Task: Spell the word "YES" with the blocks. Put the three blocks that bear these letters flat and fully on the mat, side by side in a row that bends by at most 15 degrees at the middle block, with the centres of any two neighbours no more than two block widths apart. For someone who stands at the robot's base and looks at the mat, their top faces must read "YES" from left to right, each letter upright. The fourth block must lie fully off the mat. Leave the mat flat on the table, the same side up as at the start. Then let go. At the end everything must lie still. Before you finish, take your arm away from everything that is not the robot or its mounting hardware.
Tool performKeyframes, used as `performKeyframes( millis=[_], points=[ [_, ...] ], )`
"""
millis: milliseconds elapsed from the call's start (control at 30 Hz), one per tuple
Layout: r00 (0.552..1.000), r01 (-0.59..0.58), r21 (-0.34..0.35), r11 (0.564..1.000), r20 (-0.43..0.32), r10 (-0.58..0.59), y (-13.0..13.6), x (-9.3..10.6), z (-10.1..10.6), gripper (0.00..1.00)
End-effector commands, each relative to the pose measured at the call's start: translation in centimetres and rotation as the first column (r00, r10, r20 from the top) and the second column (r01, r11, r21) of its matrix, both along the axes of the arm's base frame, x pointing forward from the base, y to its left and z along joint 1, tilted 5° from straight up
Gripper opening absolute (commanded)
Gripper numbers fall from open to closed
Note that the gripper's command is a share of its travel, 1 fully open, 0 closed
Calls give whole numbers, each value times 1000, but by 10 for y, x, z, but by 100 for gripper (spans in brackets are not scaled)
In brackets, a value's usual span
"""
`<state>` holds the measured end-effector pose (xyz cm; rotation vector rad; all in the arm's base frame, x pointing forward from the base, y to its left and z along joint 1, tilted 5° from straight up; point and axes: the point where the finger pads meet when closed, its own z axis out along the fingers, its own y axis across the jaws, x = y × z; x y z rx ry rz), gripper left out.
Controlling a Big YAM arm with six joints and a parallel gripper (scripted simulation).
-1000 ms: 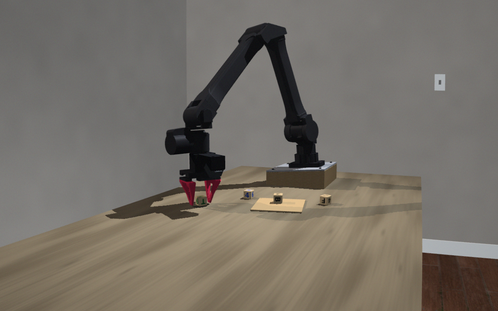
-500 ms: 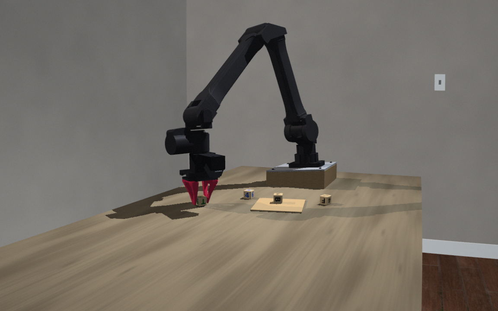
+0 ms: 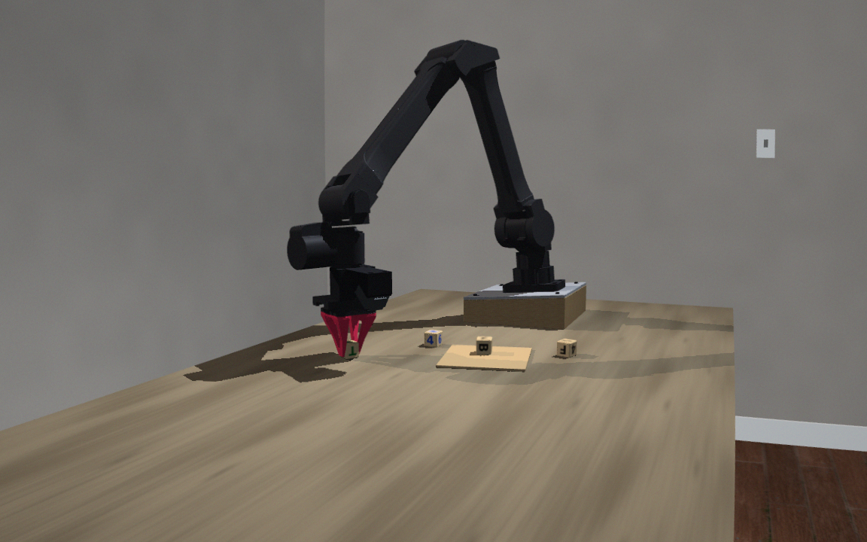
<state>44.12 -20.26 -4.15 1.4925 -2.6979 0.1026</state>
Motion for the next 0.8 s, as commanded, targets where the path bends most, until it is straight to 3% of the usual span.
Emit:
performKeyframes(
  millis=[0, 767],
  points=[
    [1000, -3, 1, 1000, 9, 3, -3, 0, -1, 21],
    [1000, -3, 1, 1000, 11, 3, -3, 0, 2, 21]
  ],
)
